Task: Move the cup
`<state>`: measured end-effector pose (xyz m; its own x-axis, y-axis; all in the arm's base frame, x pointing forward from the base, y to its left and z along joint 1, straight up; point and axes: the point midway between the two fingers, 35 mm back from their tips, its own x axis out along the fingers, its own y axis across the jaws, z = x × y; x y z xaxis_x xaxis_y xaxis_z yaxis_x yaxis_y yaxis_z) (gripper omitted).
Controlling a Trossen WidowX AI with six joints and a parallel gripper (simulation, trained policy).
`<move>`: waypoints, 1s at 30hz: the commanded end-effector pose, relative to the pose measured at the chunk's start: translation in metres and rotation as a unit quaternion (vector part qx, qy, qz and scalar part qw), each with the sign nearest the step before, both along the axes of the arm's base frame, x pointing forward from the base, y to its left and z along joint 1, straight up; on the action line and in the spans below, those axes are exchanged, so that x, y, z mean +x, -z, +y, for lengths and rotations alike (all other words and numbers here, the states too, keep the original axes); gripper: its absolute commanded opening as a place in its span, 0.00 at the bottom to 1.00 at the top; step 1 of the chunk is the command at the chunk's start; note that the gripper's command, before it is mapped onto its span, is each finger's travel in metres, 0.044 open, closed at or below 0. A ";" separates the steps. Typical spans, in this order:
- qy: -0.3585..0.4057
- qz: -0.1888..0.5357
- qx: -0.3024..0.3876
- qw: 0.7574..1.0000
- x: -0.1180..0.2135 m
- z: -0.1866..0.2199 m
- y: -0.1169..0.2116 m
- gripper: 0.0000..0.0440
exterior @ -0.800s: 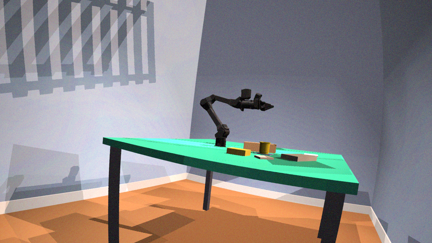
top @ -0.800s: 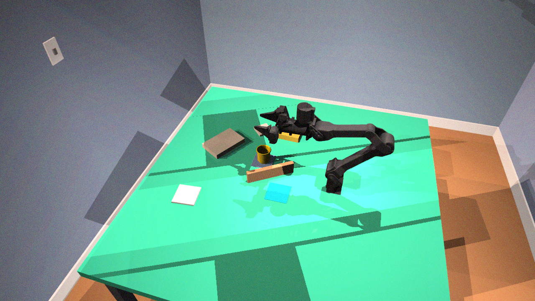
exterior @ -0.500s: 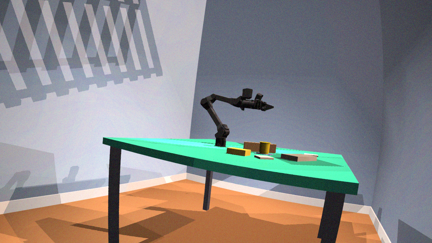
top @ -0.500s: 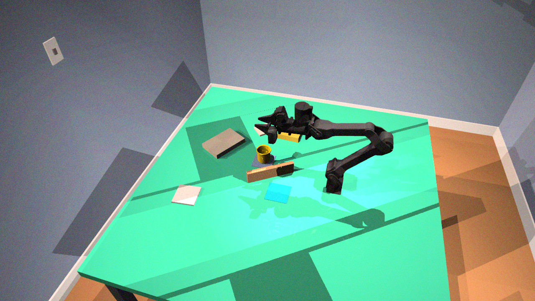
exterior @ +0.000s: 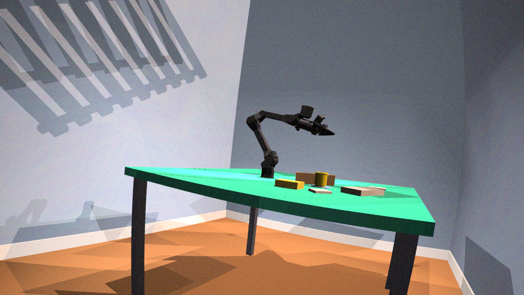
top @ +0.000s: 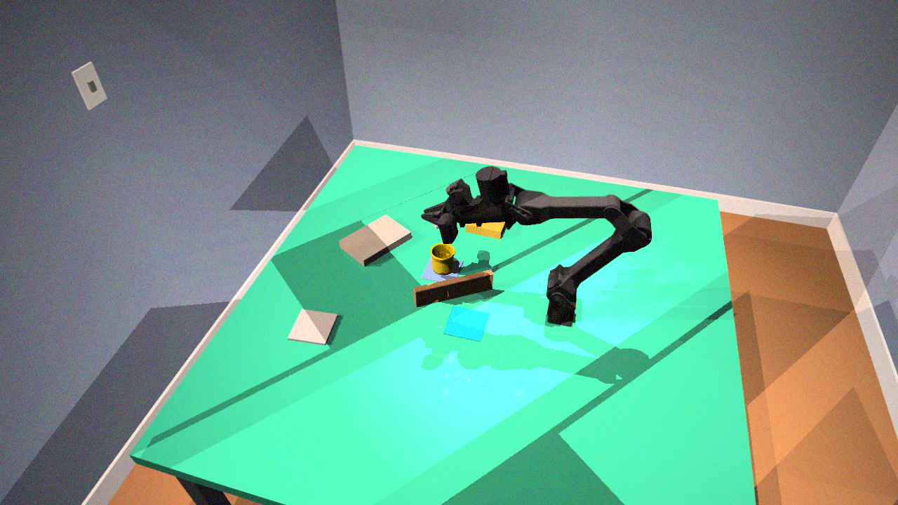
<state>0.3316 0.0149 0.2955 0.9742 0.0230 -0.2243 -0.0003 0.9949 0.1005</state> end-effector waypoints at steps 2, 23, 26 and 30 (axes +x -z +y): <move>-0.001 0.032 0.012 0.999 0.005 0.005 0.004 0.23; 0.007 0.192 0.054 0.980 0.021 0.024 0.027 0.26; 0.010 0.215 0.056 0.975 0.022 0.025 0.031 0.26; 0.014 0.246 0.057 0.968 0.023 0.027 0.037 0.27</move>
<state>0.3535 0.0406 0.2625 0.7758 0.0537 -0.6287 0.0891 0.9771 0.1934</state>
